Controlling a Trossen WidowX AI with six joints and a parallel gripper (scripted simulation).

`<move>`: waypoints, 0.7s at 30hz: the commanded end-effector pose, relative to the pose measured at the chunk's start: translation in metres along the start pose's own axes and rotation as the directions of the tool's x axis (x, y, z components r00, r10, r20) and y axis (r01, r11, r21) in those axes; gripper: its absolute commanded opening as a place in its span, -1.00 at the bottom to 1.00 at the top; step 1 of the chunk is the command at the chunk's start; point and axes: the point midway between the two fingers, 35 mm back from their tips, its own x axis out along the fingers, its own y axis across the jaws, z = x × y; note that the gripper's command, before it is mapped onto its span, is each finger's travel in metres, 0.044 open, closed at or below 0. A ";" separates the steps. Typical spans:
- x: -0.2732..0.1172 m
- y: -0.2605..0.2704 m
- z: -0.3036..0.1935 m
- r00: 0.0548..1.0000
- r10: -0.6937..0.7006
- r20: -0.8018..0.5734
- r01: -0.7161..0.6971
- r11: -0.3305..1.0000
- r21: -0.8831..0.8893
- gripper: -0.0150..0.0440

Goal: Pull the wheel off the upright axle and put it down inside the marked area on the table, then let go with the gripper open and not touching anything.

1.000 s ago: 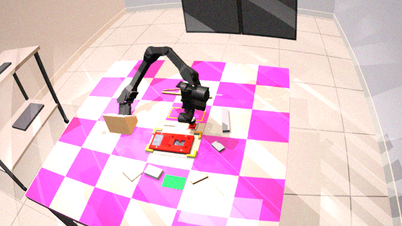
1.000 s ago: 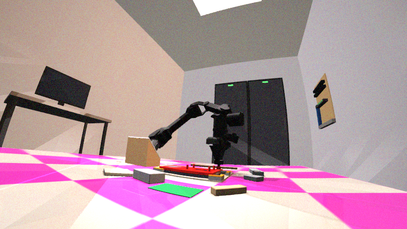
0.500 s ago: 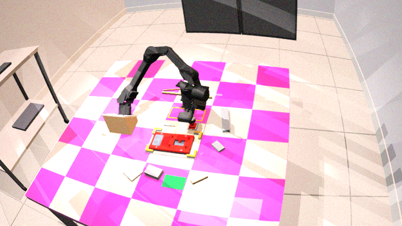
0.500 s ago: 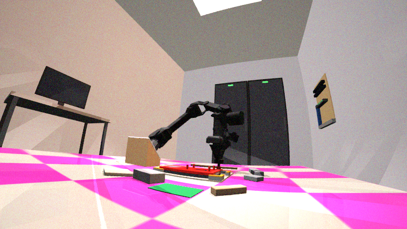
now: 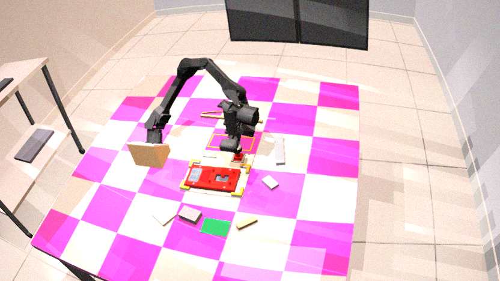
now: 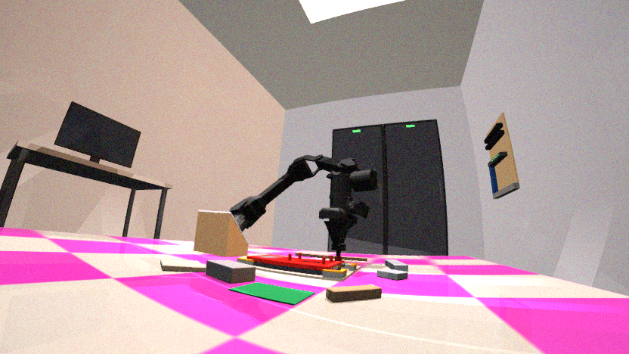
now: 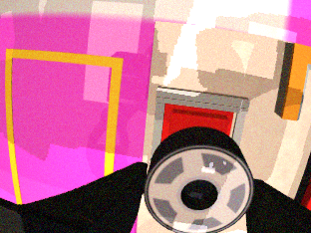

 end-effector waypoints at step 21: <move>-0.013 0.000 0.001 1.000 -0.004 0.013 0.004 1.000 -0.005 -0.49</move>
